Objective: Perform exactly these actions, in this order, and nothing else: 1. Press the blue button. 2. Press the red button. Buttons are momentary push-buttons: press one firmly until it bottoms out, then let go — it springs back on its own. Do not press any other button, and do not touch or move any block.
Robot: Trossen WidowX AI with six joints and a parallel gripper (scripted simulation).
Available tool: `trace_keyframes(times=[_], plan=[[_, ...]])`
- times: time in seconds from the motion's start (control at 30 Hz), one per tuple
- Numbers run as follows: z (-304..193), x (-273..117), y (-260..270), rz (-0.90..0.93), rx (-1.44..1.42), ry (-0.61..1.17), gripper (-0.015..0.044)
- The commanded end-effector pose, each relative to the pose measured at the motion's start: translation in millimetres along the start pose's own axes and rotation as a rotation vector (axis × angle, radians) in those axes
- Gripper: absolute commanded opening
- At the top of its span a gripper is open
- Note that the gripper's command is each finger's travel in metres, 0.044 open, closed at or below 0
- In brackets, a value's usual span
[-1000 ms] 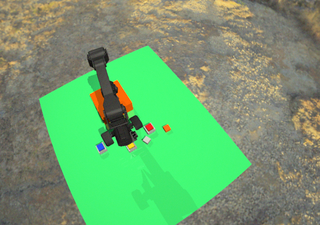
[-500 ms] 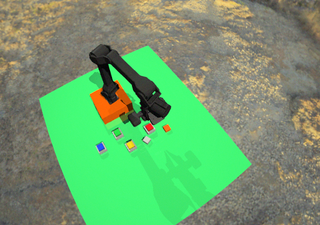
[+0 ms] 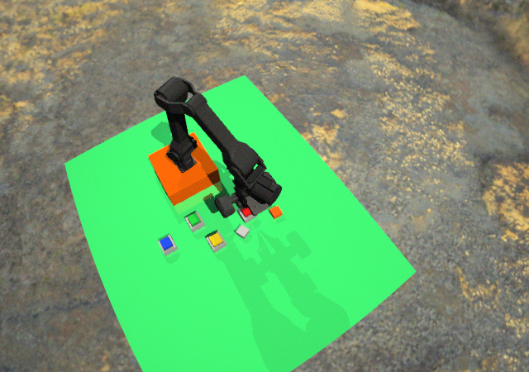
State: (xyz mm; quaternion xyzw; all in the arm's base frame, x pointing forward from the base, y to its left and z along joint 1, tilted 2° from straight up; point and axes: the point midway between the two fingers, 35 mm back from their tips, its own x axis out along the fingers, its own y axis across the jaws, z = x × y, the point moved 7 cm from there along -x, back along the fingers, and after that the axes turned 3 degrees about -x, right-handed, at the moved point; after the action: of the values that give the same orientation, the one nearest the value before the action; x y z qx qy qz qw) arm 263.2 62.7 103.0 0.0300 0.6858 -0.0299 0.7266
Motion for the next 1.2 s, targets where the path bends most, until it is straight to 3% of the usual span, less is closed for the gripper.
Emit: trace_keyframes(times=[0.0,0.57,1.17], plan=[[-0.4,5.8,-0.4,-0.004,0.003,0.002,0.0020],[-1.0,31.8,-0.7,-0.004,0.003,0.002,0.0020],[-0.9,29.3,-0.3,-0.002,0.002,0.003,0.0020]])
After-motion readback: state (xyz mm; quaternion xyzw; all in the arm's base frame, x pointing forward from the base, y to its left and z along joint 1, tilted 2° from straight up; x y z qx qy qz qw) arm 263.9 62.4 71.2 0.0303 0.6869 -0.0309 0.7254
